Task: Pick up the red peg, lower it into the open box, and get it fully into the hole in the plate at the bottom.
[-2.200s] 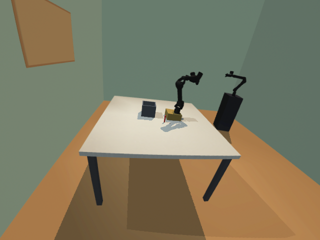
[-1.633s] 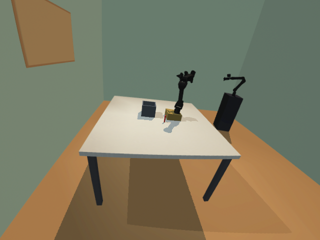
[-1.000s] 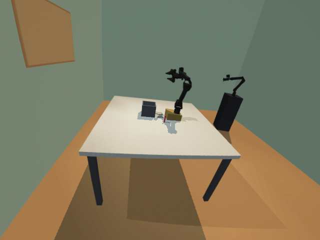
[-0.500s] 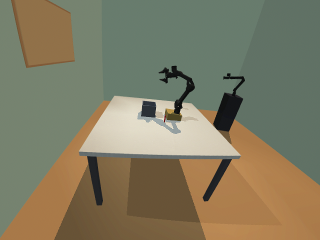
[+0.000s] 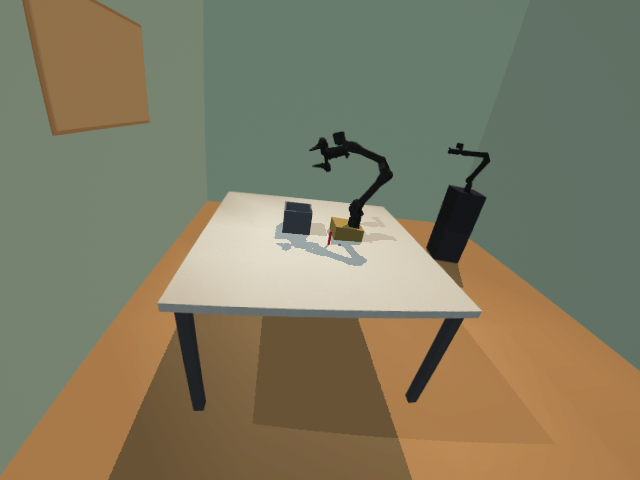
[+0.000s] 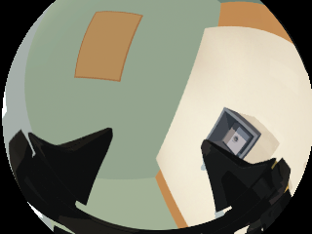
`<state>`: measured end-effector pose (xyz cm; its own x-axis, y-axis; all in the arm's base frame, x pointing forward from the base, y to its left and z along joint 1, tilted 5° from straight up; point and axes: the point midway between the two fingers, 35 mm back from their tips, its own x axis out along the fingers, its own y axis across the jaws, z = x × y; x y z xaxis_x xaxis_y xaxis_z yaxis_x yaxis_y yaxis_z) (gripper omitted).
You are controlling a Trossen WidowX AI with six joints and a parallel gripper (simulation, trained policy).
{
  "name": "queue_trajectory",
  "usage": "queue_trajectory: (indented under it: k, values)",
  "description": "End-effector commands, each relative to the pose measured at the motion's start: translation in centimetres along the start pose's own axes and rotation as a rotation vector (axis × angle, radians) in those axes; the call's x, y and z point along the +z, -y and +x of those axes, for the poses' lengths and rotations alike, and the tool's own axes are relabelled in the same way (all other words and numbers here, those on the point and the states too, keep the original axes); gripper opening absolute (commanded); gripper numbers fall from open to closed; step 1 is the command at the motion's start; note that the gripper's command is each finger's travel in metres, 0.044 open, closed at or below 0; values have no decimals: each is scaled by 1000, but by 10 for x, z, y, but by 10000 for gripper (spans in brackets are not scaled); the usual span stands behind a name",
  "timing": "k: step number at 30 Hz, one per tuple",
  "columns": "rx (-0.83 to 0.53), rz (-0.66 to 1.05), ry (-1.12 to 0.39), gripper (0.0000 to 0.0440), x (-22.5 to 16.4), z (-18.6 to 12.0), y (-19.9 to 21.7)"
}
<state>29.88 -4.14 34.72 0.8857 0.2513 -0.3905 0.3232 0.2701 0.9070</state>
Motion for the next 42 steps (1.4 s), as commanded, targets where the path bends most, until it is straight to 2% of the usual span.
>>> queue_trajectory:
  k: [1,12,24,33,42]
  values:
    - [-34,62,-59,439,-23,8,5]
    - [-179,227,-237,433,-97,22,26]
    - [-425,385,-378,424,-168,19,67]
    - [-649,486,-418,417,-212,8,103]
    - [-870,546,-389,413,-243,-5,139]
